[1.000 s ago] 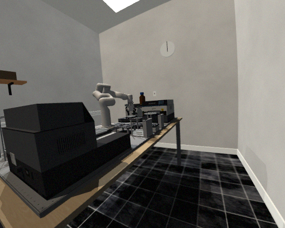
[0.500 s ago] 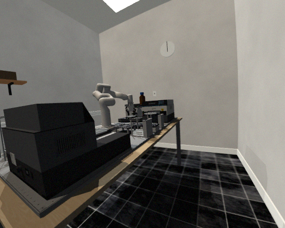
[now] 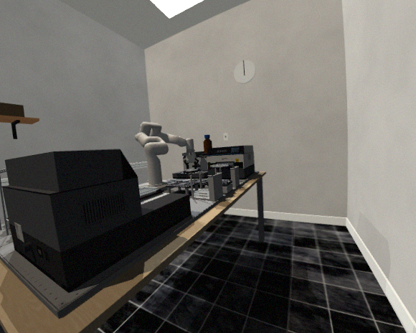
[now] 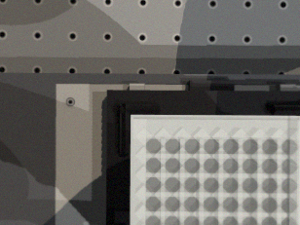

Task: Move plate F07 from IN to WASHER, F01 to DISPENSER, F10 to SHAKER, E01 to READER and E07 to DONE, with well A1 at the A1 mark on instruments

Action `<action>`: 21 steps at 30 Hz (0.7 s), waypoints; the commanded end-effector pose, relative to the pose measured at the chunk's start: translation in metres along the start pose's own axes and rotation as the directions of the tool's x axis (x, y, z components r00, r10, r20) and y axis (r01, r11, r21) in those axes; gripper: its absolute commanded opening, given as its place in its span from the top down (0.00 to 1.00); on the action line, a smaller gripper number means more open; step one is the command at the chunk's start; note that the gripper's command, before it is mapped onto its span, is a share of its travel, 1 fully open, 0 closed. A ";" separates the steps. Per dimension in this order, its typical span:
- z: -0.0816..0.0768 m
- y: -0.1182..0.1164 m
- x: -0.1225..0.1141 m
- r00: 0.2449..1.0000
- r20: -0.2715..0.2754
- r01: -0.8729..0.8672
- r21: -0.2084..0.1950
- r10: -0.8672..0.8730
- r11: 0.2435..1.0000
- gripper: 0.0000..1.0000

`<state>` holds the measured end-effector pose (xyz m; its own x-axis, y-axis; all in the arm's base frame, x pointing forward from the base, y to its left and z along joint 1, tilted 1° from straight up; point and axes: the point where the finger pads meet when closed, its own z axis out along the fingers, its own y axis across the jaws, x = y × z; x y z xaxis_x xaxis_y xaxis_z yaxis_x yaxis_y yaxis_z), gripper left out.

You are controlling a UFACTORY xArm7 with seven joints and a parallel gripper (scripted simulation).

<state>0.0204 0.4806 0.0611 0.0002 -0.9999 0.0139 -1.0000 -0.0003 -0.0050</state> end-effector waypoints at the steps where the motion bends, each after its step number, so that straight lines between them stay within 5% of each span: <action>1: 0.000 0.000 -0.001 1.000 0.004 0.000 0.000 0.000 1.000 0.00; 21: 0.005 0.000 -0.001 1.000 0.004 0.000 0.000 0.000 1.000 0.00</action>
<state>0.0205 0.4805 0.0549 0.0002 -0.9999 0.0140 -1.0000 -0.0003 -0.0050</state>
